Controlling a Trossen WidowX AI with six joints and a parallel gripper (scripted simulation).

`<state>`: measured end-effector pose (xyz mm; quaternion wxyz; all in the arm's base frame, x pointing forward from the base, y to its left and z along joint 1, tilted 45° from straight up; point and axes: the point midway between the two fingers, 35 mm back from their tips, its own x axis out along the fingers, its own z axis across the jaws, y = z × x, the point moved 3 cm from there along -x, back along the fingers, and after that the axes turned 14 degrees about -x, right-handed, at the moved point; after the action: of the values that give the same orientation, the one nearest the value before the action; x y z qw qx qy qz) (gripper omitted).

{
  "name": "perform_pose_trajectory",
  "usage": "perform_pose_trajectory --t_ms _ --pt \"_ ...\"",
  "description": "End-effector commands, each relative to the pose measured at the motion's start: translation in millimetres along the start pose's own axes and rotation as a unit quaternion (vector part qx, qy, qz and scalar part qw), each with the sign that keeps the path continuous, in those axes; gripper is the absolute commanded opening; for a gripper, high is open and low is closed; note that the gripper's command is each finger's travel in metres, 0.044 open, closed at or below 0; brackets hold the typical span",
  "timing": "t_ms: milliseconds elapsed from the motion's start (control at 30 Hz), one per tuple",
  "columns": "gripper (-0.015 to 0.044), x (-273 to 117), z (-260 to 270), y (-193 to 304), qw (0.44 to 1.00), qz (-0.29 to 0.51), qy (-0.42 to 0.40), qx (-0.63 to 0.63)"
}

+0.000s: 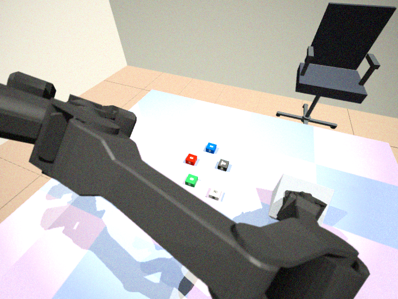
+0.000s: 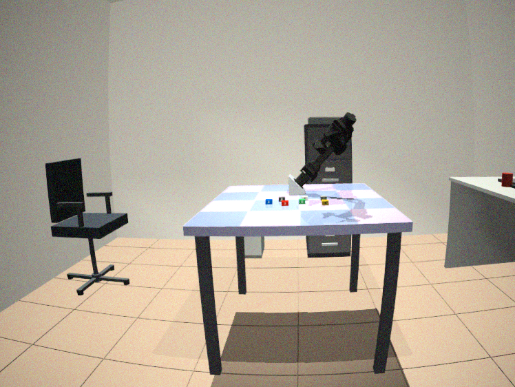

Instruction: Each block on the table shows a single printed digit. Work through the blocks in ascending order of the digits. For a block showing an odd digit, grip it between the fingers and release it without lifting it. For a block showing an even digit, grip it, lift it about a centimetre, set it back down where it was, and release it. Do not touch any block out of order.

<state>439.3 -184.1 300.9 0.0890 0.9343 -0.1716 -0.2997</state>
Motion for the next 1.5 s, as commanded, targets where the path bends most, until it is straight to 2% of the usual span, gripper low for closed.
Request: perform_pose_trajectory --t_ms 0,167,300,400,567,633,1467 --pt "0.04 26.7 64.9 9.8 0.991 -0.035 -0.108 0.064" --pt "0.04 39.5 154.3 22.8 0.947 -0.071 -0.255 0.183" --pt "0.04 31.4 227.8 27.4 0.869 -0.095 -0.376 0.308" --pt "0.04 13.1 280.5 25.9 0.771 -0.107 -0.467 0.419" --pt "0.04 -32.3 343.2 15.2 0.533 -0.115 -0.586 0.599" --pt "0.04 -40.0 349.4 13.3 0.489 -0.115 -0.599 0.624" --pt "0.04 -40.9 350.1 13.0 0.483 -0.115 -0.6 0.627"
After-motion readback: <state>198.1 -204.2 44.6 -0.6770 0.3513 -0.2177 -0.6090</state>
